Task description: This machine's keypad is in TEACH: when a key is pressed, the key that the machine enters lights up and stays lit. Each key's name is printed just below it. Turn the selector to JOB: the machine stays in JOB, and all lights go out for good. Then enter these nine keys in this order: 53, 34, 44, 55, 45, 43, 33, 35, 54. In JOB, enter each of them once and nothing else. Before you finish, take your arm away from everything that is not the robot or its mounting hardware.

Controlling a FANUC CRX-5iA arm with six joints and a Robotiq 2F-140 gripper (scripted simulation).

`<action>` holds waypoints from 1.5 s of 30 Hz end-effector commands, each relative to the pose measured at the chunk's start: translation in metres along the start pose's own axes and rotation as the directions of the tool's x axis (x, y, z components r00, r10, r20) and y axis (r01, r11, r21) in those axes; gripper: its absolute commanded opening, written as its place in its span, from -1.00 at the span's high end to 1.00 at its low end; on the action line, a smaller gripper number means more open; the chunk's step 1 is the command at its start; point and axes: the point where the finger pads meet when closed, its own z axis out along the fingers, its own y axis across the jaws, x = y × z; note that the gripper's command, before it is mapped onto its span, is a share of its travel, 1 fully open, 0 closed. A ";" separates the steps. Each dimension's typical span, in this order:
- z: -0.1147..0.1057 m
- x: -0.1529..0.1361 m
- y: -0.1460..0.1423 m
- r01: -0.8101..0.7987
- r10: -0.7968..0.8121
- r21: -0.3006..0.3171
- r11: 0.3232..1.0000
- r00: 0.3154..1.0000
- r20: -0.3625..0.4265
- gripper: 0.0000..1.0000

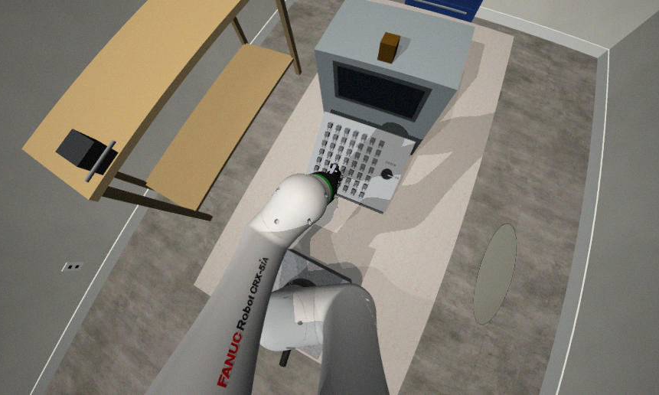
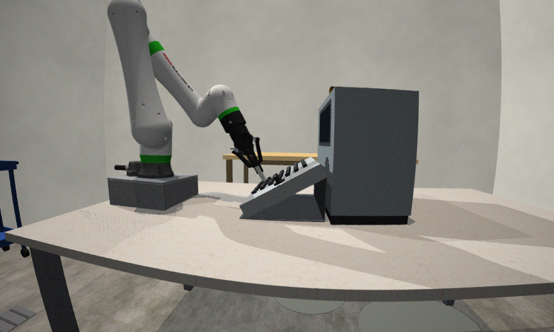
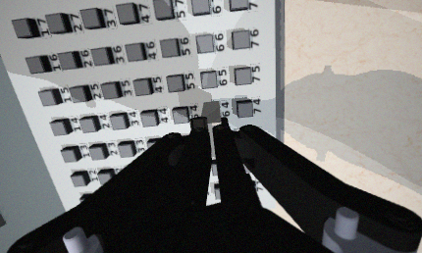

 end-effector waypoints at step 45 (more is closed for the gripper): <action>0.012 0.000 0.000 0.000 0.000 0.001 1.000 1.000 0.001 1.00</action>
